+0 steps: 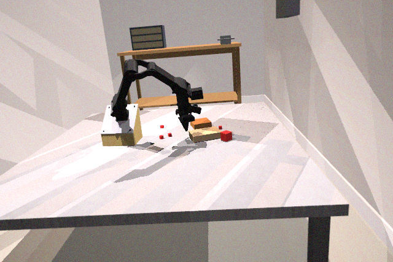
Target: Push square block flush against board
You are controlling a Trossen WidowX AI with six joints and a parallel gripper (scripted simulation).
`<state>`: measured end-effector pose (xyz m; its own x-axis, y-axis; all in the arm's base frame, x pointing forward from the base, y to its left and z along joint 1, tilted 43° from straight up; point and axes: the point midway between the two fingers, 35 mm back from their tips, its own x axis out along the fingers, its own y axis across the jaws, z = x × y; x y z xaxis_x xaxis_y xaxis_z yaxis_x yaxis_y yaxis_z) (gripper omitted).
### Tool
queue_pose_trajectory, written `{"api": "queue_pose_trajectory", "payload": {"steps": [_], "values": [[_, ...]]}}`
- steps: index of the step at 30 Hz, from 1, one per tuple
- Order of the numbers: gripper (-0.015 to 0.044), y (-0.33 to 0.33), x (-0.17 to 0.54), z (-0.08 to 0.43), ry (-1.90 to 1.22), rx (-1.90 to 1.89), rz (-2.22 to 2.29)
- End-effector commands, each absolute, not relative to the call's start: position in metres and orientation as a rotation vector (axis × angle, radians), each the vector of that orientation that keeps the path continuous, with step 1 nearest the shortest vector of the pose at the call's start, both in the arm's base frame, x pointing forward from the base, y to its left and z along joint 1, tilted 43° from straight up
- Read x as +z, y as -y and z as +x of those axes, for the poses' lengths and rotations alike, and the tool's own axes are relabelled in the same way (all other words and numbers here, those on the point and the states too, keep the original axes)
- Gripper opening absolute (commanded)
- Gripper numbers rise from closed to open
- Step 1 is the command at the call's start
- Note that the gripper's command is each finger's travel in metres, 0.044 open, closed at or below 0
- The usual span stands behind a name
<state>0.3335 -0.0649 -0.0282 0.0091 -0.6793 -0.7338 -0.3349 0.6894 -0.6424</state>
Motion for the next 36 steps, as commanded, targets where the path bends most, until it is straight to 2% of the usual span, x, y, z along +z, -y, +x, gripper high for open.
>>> {"api": "queue_pose_trajectory", "payload": {"steps": [1, 36], "values": [[0.0000, 0.093, -0.055, 0.327, -1.620, -0.332, -0.850], [0.0000, 0.089, -0.063, 0.352, -1.619, -0.332, -0.850]]}}
